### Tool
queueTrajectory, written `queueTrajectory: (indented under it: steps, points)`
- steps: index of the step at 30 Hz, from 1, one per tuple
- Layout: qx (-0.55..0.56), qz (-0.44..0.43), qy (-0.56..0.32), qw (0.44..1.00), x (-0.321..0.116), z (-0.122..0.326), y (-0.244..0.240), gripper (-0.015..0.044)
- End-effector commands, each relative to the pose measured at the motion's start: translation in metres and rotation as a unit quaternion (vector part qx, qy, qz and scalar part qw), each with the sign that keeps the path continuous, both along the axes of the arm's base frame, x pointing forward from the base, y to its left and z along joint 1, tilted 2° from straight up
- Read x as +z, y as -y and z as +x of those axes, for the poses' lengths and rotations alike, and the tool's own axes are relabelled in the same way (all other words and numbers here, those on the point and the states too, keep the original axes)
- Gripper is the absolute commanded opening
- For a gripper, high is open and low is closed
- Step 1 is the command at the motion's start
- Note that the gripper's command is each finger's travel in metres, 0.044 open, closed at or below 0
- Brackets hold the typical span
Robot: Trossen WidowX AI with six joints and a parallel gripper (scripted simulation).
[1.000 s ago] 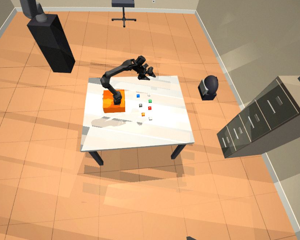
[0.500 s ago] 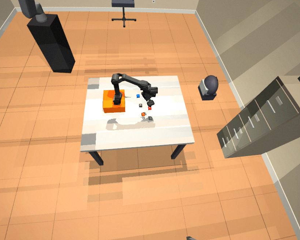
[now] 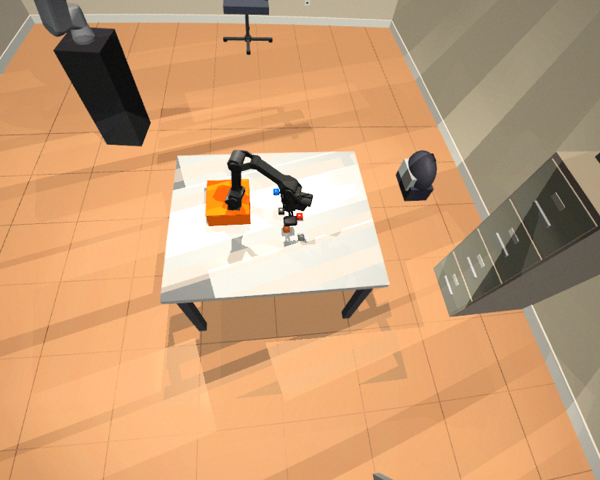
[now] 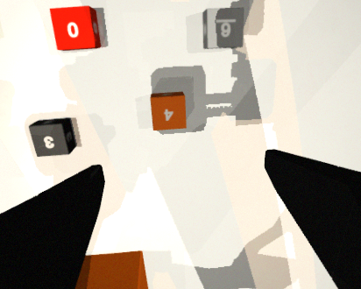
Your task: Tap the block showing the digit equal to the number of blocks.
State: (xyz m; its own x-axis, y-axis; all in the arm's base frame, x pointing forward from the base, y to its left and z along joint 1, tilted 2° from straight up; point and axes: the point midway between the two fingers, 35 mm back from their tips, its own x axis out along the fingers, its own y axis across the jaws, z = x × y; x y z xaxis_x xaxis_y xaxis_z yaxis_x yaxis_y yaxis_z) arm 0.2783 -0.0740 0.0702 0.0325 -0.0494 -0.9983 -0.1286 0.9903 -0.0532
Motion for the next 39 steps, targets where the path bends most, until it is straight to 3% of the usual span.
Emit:
queueTrajectory:
  steps: [1,14,25,39]
  points:
    - [-0.005,0.003,-0.001,1.0,-0.001,-0.001,0.0,0.04]
    - [-0.005,0.003,-0.001,1.0,-0.001,-0.001,-0.002,0.04]
    - [-0.005,0.008,-0.002,1.0,-0.007,-0.031,-0.125,0.04]
    - [-0.005,0.008,-0.002,1.0,-0.007,-0.032,-0.127,0.04]
